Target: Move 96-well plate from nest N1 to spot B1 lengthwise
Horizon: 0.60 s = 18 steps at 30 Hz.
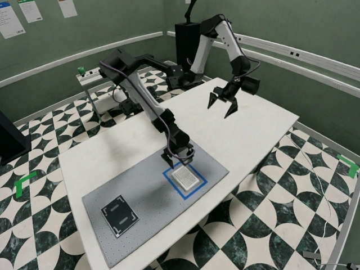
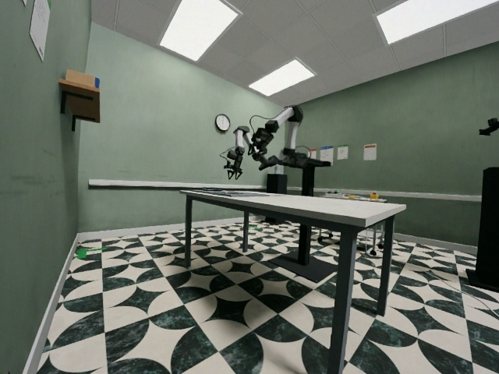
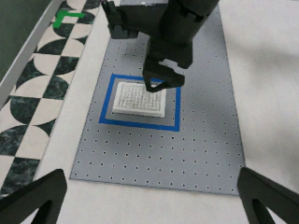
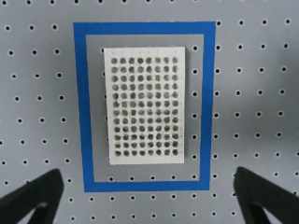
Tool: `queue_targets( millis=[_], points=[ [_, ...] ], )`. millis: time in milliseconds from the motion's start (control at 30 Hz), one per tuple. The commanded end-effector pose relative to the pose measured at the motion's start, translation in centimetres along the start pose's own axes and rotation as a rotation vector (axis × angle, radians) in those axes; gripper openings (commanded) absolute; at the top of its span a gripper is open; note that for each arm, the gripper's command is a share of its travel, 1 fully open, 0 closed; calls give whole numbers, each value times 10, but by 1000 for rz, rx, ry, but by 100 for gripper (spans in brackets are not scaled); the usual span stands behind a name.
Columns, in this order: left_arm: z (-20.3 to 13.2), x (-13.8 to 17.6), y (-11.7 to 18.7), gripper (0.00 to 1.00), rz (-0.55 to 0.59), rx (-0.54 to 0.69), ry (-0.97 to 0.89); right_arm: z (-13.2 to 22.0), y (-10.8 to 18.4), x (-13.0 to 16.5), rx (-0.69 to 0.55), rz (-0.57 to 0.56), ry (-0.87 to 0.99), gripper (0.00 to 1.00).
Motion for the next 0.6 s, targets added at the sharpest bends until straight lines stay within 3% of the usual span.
queue_targets(
  millis=[0,300,567],
  points=[
    [2,-8,10,100,-26,-47,-42,-2,10,-6,23,-156,-11,100],
    [2,-8,10,100,-26,-47,-42,5,16,19,17,-158,4,100],
    [2,-8,10,100,-27,-47,-43,4,17,16,20,-169,-3,100]
  ],
)
Point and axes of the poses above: on each arm, the point where the finger pads meet when closed, its own y axis back along the fingers, its own z axis across the jaws, x = y × z, the point moved 10 cm from there along y, back along the fingers, and after that the axes turned 13 degrees about y, right-handed, at the moved point
